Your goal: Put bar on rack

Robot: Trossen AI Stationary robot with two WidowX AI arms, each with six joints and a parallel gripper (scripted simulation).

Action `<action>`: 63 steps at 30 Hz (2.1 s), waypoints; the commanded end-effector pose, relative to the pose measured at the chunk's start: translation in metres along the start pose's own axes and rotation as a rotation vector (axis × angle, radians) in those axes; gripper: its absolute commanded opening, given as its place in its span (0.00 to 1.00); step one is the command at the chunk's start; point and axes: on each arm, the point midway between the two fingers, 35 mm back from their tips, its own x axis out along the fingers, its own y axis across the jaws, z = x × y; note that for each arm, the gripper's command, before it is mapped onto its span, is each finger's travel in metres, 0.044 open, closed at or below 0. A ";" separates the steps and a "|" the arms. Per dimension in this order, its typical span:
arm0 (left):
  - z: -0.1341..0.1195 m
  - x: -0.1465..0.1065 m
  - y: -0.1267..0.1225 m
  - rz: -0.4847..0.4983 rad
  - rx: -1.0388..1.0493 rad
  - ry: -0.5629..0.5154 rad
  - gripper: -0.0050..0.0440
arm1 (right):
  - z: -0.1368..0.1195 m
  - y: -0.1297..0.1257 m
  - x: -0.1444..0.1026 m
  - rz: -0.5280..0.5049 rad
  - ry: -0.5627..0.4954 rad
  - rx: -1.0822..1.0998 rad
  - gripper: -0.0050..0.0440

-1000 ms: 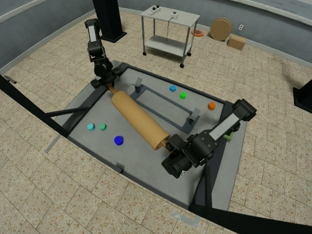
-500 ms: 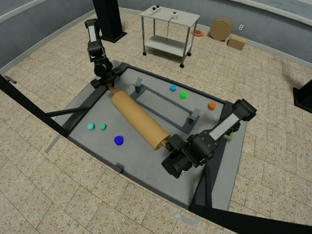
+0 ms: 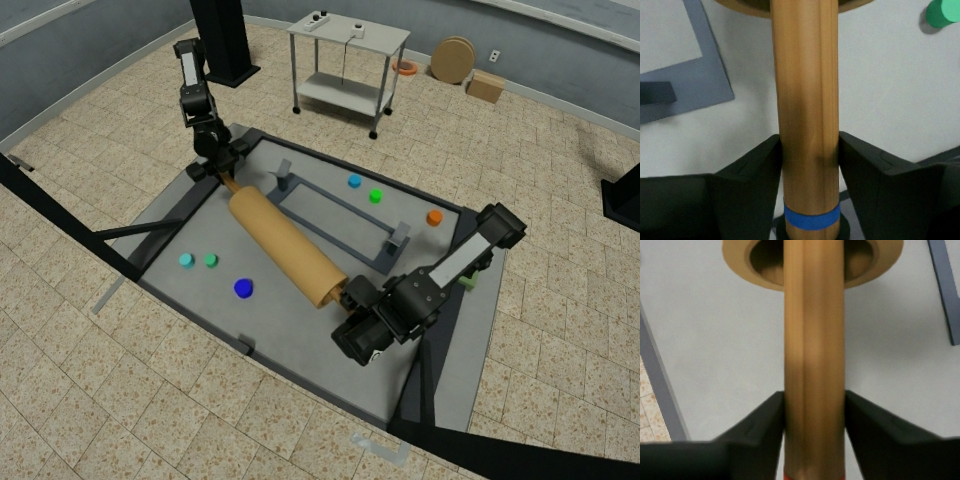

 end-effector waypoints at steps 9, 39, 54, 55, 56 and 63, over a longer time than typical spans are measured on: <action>0.009 -0.018 0.000 -0.028 -0.007 -0.060 0.20 | 0.008 -0.004 -0.031 0.093 -0.010 0.009 0.20; 0.000 -0.023 0.042 -0.010 -0.057 -0.056 0.20 | 0.018 -0.077 -0.027 0.094 -0.018 -0.041 0.20; -0.005 -0.025 0.065 0.006 -0.085 -0.050 0.20 | 0.023 -0.115 -0.025 0.096 -0.018 -0.071 0.20; -0.007 -0.024 0.067 0.007 -0.088 -0.044 0.20 | 0.023 -0.118 -0.025 0.097 -0.019 -0.073 0.20; -0.008 -0.023 0.069 0.009 -0.091 -0.039 0.20 | 0.024 -0.122 -0.025 0.098 -0.019 -0.076 0.20; -0.005 -0.028 0.078 0.014 -0.102 -0.054 0.20 | 0.025 -0.138 -0.023 0.092 -0.019 -0.091 0.20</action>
